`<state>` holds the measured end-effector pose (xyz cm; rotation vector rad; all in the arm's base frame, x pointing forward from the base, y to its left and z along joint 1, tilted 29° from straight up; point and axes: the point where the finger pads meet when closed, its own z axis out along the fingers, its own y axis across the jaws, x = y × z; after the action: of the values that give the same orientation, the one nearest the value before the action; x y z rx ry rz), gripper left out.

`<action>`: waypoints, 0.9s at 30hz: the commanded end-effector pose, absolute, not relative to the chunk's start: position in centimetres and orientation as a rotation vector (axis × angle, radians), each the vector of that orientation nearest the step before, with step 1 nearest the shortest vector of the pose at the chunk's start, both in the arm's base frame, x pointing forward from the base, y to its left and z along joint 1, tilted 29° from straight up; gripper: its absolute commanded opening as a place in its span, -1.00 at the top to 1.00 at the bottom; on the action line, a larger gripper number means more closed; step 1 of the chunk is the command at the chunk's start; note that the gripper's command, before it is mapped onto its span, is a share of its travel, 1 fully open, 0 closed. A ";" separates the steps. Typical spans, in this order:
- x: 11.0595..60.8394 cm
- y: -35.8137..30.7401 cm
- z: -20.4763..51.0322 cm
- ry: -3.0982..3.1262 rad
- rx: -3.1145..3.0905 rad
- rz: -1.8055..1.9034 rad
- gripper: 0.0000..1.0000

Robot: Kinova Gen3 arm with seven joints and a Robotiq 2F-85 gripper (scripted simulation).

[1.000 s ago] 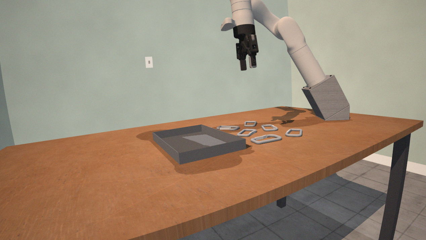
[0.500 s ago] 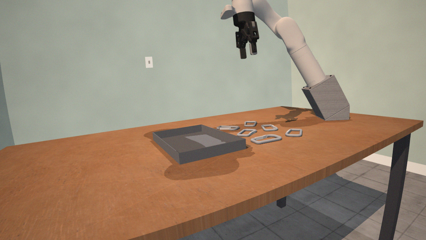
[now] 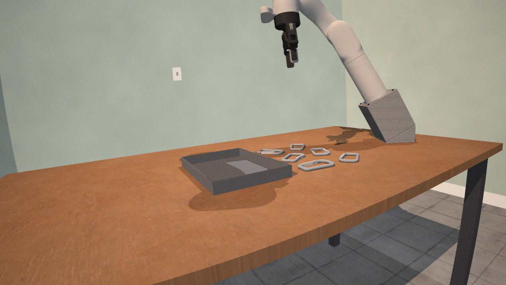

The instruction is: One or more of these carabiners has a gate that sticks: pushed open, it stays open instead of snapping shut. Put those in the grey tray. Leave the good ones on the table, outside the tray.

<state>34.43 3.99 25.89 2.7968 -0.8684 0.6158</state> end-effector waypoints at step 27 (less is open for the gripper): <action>35.6 -1.6 22.4 -1.515 2.541 0.743 -1.00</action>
<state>34.47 3.12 26.14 2.5410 -1.5114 0.7429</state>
